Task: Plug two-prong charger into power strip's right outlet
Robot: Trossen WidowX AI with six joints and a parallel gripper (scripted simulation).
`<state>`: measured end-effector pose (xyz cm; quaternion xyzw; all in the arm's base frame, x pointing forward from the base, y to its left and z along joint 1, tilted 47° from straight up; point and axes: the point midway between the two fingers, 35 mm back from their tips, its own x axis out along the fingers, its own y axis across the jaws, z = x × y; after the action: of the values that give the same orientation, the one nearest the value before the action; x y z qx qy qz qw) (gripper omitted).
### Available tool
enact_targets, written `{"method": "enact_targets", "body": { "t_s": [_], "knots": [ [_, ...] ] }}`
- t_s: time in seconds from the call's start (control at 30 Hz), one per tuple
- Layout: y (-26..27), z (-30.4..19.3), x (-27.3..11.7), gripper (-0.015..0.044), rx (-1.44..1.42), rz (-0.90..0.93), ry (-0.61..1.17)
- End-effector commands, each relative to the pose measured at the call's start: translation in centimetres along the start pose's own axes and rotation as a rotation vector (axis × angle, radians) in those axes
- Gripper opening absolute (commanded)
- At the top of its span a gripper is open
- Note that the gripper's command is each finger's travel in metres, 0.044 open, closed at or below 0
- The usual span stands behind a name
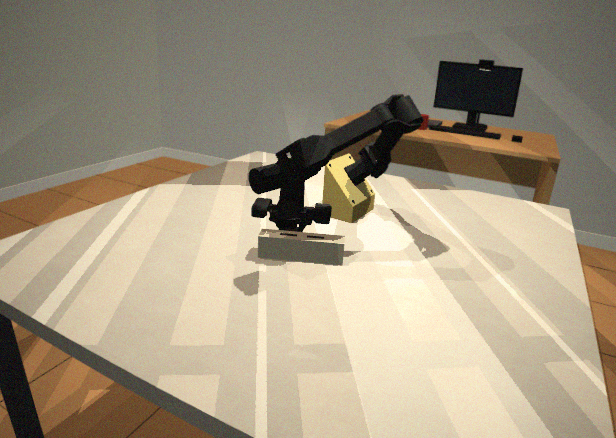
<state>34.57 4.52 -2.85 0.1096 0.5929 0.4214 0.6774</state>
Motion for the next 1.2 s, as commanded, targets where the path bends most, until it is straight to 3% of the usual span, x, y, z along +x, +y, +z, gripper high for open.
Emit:
{"method": "enact_targets", "body": {
  "t_s": [0.0,1.17],
  "knots": [
    [-0.01,0.64,0.02,0.0000,-0.023,-0.003,-0.020],
    [0.01,0.70,-0.44,0.0000,-0.023,-0.003,-0.020]
  ]
}}
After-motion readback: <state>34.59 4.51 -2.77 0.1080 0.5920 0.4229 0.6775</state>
